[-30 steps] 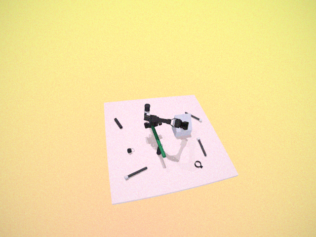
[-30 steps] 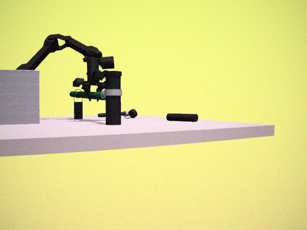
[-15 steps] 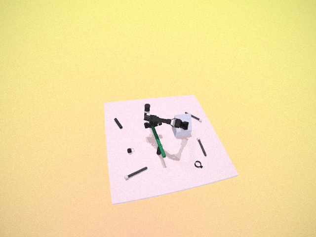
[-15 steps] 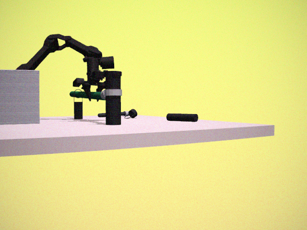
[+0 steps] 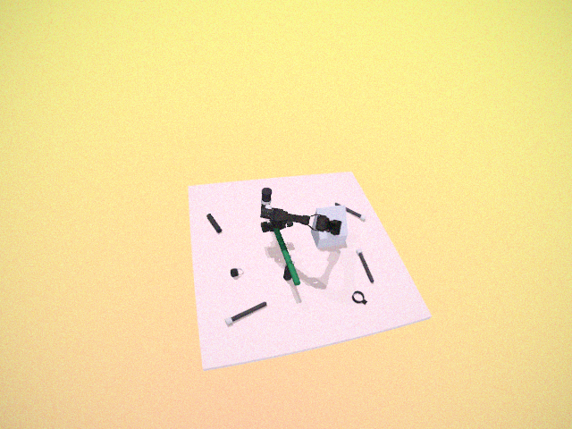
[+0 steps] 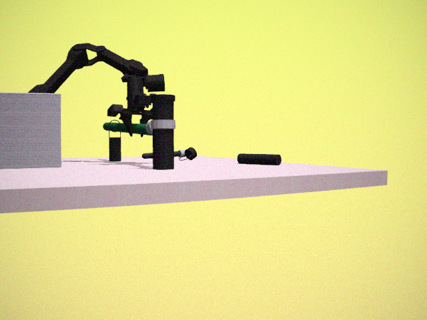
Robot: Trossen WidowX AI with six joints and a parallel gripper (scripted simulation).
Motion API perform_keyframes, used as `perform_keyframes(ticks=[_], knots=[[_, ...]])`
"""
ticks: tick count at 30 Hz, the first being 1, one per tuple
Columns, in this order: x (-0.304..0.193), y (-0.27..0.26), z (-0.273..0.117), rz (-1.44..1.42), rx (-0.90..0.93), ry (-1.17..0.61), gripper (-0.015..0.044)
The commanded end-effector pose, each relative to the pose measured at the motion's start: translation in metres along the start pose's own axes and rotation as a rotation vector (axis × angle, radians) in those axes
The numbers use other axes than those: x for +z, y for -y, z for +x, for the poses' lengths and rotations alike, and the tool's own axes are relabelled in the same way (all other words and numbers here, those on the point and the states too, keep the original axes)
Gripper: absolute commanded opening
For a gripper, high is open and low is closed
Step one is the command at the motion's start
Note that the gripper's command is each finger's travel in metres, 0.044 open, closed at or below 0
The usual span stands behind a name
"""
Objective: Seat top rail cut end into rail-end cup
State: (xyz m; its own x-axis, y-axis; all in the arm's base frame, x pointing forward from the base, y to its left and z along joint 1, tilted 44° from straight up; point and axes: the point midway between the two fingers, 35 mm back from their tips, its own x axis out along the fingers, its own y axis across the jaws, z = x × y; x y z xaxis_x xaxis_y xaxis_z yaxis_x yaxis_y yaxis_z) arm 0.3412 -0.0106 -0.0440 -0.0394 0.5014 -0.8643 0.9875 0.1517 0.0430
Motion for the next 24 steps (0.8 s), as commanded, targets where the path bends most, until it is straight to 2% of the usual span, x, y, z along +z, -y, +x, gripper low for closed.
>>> perform_keyframes(ticks=[1, 24], knots=[[0.0003, 0.0000, -0.0004, 0.000, 0.001, 0.001, 0.0000], [0.0032, 0.0000, -0.0040, 0.000, 0.000, 0.010, 0.0000]])
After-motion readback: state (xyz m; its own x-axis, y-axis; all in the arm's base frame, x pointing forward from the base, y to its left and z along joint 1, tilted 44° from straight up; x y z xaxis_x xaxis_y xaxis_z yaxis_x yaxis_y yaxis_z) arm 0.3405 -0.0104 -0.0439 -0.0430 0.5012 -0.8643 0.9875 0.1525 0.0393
